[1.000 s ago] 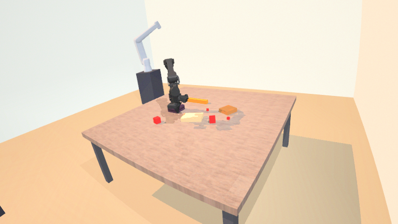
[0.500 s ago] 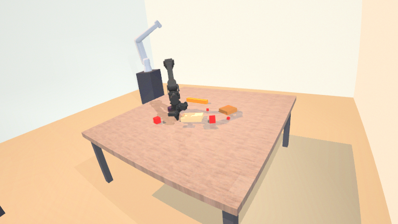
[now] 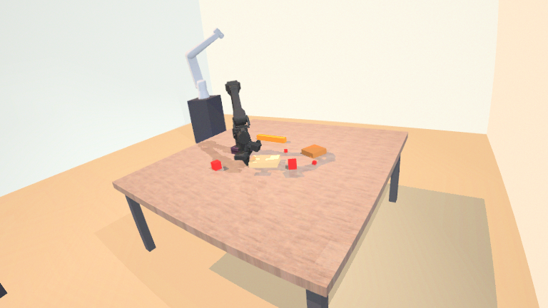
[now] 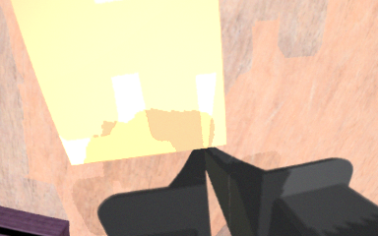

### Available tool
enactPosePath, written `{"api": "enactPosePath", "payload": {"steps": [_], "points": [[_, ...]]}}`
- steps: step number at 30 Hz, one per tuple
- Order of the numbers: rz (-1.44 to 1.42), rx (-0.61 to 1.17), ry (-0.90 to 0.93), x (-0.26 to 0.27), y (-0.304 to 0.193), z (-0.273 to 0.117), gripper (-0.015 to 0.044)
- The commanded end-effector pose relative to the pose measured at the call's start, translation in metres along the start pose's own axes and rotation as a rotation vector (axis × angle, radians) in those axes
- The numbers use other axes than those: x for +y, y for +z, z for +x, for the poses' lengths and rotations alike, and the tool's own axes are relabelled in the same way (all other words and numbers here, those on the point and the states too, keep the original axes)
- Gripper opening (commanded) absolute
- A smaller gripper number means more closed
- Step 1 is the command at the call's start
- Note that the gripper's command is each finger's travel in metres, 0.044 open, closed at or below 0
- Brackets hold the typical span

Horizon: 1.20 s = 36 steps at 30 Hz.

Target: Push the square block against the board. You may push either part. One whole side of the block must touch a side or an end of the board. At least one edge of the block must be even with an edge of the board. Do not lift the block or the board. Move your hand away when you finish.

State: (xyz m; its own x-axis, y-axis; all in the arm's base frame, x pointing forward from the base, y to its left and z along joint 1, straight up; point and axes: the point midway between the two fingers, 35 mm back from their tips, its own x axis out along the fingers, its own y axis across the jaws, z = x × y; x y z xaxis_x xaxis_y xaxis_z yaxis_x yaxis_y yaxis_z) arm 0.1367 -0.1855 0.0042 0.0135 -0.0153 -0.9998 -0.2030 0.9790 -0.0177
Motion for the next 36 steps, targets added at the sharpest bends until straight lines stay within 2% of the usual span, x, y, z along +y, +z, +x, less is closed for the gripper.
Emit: {"api": "enactPosePath", "payload": {"steps": [1,36], "points": [[0.004,0.004,-0.002,-0.002,0.004,0.000,0.0000],[0.004,0.000,-0.002,-0.004,0.048,-0.001,0.0000]]}}
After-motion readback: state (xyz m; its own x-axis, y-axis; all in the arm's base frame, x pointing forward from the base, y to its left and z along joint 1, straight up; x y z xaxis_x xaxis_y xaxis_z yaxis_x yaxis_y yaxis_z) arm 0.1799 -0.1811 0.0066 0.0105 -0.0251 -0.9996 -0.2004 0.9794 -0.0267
